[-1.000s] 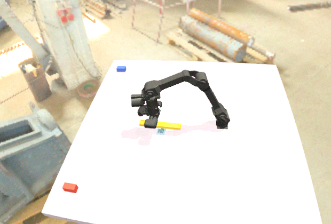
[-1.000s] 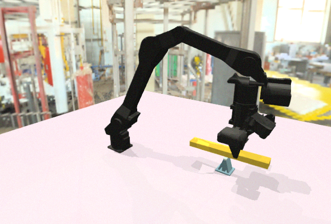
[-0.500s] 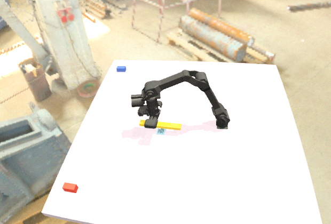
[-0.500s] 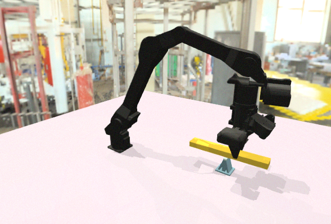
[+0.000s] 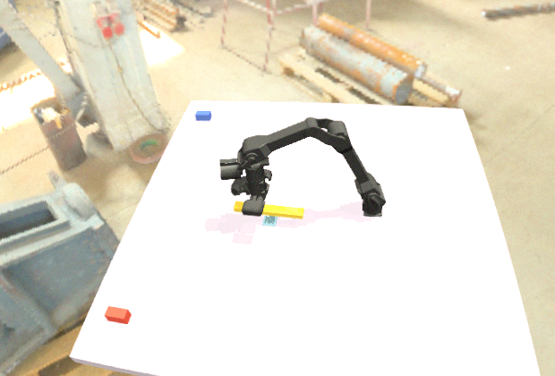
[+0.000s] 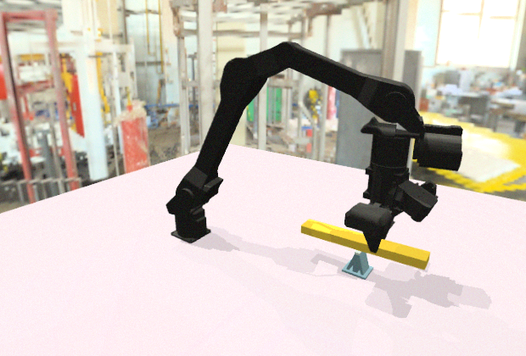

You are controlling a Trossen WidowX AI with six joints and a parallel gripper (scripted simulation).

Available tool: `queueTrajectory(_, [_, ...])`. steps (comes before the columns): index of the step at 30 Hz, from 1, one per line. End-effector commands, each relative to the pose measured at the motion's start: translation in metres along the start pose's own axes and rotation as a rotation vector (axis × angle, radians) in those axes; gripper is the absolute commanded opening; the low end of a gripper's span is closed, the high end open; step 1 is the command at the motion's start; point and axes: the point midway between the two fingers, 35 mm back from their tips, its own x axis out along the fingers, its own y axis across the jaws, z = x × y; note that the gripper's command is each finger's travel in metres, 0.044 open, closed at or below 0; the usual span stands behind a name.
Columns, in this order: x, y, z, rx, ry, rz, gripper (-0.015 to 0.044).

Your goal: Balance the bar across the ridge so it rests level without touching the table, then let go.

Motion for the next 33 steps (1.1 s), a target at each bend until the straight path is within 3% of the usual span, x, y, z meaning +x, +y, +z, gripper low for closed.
queueTrajectory(1, [0.0005,-0.0006,0.0002,0.004,-0.001,-0.003,0.0])
queueTrajectory(33, [0.0032,-0.0006,0.0001,0.004,-0.001,-0.003,0.0])
